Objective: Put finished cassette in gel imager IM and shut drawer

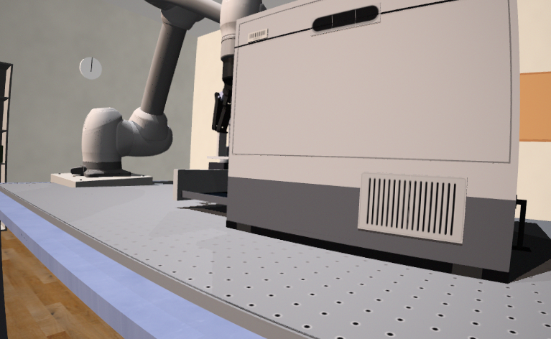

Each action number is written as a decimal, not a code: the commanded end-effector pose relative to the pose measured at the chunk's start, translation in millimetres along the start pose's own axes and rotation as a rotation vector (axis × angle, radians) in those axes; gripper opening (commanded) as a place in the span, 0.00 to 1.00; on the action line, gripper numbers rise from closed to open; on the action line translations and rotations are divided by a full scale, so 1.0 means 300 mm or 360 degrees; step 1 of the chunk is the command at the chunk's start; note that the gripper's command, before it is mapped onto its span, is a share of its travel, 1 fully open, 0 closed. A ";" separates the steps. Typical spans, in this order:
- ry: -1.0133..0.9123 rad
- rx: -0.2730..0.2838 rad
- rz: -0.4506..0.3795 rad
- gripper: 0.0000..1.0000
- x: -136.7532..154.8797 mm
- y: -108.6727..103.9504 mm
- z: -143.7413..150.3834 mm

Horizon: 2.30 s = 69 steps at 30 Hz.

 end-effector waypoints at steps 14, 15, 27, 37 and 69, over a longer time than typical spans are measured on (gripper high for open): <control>0.0000 0.0000 0.0000 0.10 -0.005 0.028 -0.053; 0.0000 0.0000 0.0000 0.10 -0.005 0.030 -0.057; 0.0000 0.0000 0.0000 0.10 -0.008 0.046 -0.086; 0.0000 0.0000 0.0000 0.10 -0.009 0.080 -0.108; 0.0000 0.0000 0.0000 0.10 -0.015 0.186 -0.173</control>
Point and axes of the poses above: the point where the finger pads meet when closed, its own y axis out along the fingers, its own z axis across the jaws, x = y × z, the point moved 10 cm from there along -y, back along the fingers, and after that the axes turned 5 degrees about -y, right-handed, at the moved point
